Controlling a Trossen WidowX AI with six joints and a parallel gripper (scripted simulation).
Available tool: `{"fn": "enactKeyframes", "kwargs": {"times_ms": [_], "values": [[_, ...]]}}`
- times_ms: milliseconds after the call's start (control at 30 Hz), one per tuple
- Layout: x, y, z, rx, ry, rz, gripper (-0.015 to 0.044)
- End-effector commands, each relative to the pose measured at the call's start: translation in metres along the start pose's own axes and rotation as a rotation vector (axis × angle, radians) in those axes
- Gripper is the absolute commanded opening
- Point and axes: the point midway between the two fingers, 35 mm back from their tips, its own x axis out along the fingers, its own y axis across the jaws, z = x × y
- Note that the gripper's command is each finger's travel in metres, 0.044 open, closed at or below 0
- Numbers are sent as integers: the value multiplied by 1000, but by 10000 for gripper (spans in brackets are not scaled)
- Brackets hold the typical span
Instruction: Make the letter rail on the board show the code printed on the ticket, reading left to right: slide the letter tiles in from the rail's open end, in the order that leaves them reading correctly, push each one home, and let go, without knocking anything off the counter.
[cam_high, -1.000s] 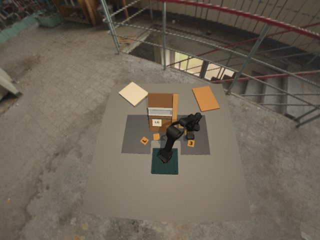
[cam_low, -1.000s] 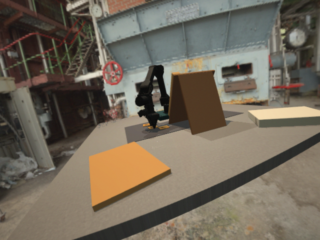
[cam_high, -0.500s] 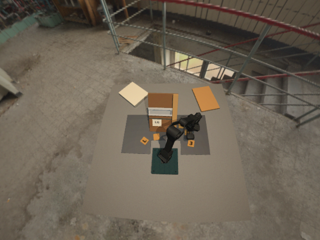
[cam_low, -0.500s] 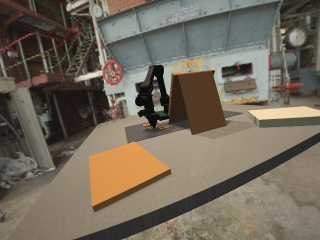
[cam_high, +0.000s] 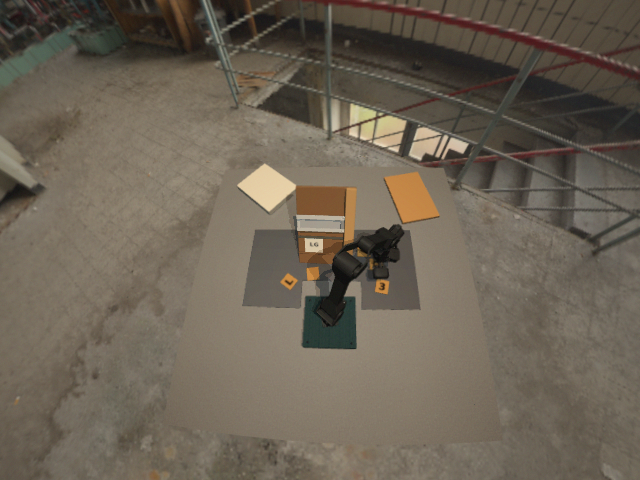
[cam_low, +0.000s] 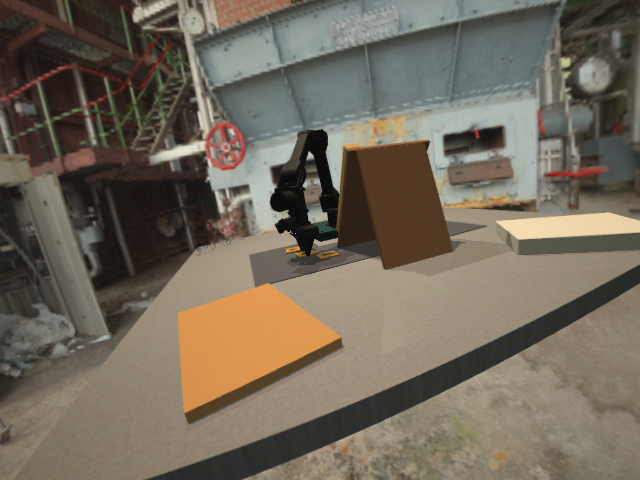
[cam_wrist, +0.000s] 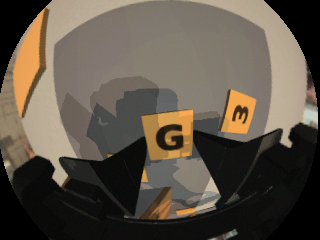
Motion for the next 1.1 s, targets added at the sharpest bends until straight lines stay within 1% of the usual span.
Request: {"fn": "enactKeyframes", "kwargs": {"times_ms": [0,1067], "values": [[-3,0,0,3,-1,-2,0],[-23,2,0,3,-1,-2,0]]}}
